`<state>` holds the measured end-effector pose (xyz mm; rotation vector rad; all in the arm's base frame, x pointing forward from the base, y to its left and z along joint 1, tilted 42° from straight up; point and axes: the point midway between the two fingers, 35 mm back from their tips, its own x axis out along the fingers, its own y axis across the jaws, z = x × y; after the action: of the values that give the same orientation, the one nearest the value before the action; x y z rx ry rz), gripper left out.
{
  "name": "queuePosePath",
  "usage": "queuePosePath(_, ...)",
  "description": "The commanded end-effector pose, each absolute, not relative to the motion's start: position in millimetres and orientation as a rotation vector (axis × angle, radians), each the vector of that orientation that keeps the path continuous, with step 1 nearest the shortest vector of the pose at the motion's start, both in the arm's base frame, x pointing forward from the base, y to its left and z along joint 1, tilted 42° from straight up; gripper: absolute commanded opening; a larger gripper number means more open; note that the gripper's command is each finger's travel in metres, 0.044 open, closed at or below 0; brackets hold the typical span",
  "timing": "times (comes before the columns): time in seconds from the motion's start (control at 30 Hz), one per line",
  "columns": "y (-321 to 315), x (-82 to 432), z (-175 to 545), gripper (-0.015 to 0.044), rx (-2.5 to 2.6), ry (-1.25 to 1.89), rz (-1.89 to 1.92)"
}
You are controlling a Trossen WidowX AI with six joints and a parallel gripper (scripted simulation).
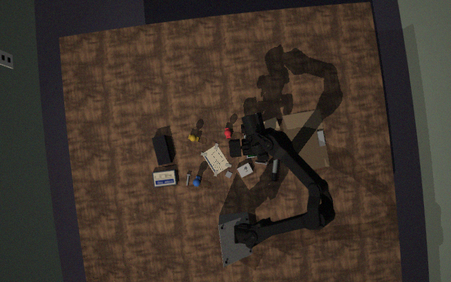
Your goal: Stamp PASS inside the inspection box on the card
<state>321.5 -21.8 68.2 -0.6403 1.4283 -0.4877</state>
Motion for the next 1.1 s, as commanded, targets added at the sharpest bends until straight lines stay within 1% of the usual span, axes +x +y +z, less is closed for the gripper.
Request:
queuePosePath(0.0,-16.2,322.7,74.5,0.0,-0.631,1.421,-0.488)
queuePosePath(0.57,-0.6,319.4,91.8,0.0,-0.636,1.423,-0.484)
queuePosePath(1.07,36.8,313.3,59.8,0.0,-1.017,1.552,-0.116)
